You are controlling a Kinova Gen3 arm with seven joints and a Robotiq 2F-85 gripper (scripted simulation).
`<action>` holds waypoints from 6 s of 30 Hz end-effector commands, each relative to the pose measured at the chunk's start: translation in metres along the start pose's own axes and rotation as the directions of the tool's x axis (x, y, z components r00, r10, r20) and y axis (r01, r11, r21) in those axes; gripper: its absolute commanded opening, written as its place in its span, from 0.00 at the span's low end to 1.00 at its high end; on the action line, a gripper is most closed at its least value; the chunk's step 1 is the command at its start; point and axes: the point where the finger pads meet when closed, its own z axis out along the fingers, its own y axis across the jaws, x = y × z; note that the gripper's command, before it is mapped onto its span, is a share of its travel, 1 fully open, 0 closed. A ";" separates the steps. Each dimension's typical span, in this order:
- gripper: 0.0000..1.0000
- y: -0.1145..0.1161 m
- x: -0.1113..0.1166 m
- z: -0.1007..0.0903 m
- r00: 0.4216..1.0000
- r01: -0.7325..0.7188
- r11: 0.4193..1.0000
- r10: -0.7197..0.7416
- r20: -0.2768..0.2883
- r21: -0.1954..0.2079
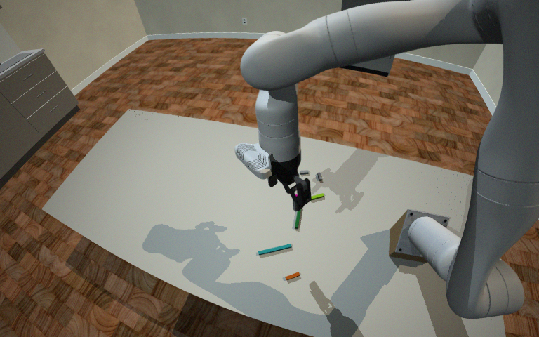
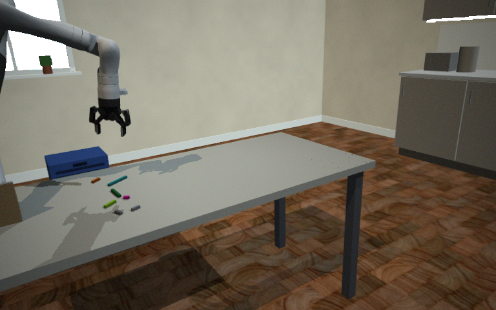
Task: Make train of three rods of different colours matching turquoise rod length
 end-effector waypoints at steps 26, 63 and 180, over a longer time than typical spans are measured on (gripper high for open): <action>1.00 0.023 -0.040 0.007 1.000 -0.030 0.999 0.030 -0.007 -0.028; 1.00 0.053 -0.107 0.026 0.997 -0.076 0.995 0.076 -0.006 -0.069; 1.00 0.084 -0.225 0.083 0.987 -0.160 0.979 0.162 0.004 -0.122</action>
